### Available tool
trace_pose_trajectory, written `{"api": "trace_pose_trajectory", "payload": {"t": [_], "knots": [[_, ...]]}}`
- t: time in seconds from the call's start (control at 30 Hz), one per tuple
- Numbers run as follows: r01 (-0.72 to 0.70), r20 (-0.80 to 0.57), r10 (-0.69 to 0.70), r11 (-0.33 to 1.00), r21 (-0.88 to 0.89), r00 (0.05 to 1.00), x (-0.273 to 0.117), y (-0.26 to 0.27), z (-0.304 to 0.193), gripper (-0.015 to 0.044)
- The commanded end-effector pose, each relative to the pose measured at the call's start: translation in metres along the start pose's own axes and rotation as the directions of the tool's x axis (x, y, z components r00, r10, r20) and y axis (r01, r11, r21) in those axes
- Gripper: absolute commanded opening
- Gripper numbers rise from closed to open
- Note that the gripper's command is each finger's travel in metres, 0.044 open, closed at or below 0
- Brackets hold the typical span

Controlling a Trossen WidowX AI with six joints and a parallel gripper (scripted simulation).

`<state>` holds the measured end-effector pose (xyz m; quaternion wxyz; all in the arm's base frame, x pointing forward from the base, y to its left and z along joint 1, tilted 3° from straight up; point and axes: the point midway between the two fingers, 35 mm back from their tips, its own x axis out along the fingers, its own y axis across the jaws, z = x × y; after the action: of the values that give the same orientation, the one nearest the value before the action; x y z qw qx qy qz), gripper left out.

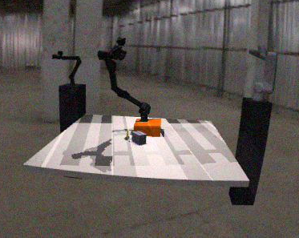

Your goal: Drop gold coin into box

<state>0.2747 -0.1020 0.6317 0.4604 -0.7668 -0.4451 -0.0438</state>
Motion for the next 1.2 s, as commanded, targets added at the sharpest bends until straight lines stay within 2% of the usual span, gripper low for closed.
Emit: {"api": "trace_pose_trajectory", "payload": {"t": [0.0, 0.27, 0.33, 0.5, 0.63, 0.73, 0.87, 1.0, 1.17], "knots": [[0.000, -0.001, 0.000, 1.000, -0.008, 1.000, -0.001, -0.001, 0.000, 0.0374], [-0.024, -0.041, 0.009, 0.923, -0.383, 0.999, -0.023, -0.053, 0.019, 0.0164], [-0.026, -0.053, -0.002, 0.855, -0.518, 0.999, -0.026, -0.070, 0.027, 0.0161], [-0.063, -0.070, 0.006, 0.498, -0.865, 0.998, -0.030, -0.124, 0.068, 0.0161], [-0.066, -0.061, 0.047, 0.124, -0.990, 0.997, -0.020, -0.150, 0.113, 0.0161], [-0.039, -0.050, 0.082, -0.130, -0.991, 0.995, -0.007, -0.159, 0.148, 0.0161], [0.040, -0.029, 0.153, -0.429, -0.902, 0.988, 0.015, -0.153, 0.193, 0.0161], [0.135, -0.011, 0.229, -0.611, -0.780, 0.973, 0.032, -0.137, 0.223, 0.0161], [0.363, 0.013, 0.404, -0.806, -0.469, 0.915, 0.057, -0.085, 0.266, 0.0161]]}}
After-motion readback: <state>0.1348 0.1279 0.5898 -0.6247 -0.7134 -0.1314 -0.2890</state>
